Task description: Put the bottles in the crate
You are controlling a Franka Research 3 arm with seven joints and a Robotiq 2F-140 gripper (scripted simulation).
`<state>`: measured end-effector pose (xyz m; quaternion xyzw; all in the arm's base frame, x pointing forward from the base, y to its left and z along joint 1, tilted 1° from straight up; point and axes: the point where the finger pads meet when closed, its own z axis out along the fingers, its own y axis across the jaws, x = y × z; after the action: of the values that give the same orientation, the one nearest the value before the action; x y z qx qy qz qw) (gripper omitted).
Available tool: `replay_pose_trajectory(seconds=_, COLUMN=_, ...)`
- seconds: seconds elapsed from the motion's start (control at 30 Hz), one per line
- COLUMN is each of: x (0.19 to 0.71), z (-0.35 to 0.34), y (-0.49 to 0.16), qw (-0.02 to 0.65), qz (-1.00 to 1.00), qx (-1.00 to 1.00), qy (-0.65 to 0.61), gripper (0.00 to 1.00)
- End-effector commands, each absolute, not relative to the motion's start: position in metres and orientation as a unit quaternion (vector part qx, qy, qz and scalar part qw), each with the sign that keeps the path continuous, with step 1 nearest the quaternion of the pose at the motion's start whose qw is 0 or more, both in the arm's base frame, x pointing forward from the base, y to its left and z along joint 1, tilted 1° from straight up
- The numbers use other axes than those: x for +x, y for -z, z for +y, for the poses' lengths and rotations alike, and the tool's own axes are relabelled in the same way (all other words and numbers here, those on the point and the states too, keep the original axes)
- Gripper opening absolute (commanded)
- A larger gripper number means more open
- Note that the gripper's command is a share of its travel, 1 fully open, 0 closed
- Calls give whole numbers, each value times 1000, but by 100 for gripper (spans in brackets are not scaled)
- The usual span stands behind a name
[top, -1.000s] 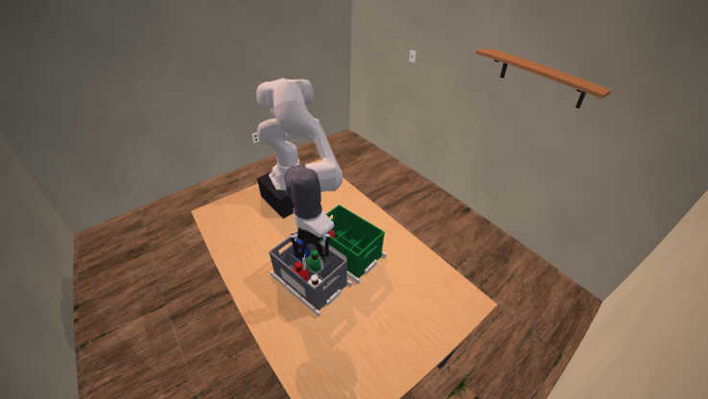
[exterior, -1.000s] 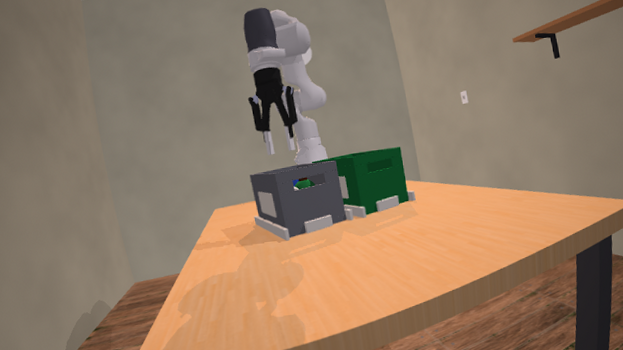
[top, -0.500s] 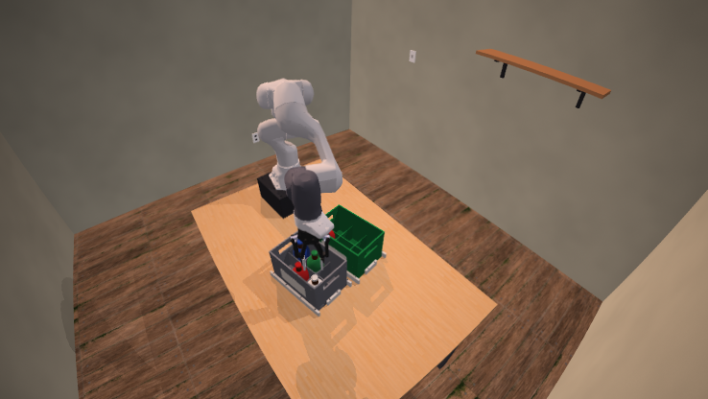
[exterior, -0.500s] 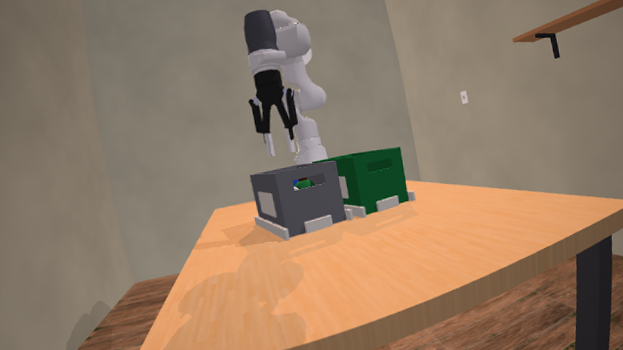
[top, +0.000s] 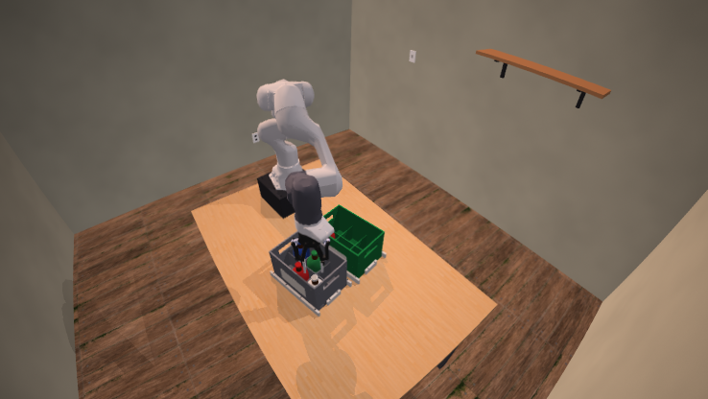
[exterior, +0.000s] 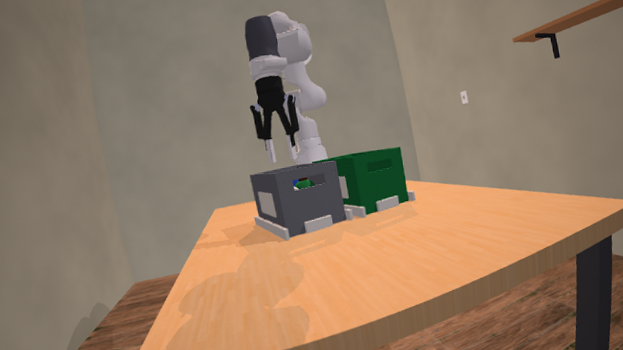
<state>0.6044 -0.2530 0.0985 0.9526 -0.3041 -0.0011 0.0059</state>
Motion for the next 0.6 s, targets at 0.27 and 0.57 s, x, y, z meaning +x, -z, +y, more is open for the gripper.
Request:
replay_pose_trajectory(seconds=0.27, x=606, z=-253, y=-84, qw=5, qz=-301, qx=954, qy=-2, gripper=38)
replay_pose_trajectory(seconds=0.57, x=606, z=-253, y=-73, qw=5, qz=-301, qx=954, qy=-2, gripper=38)
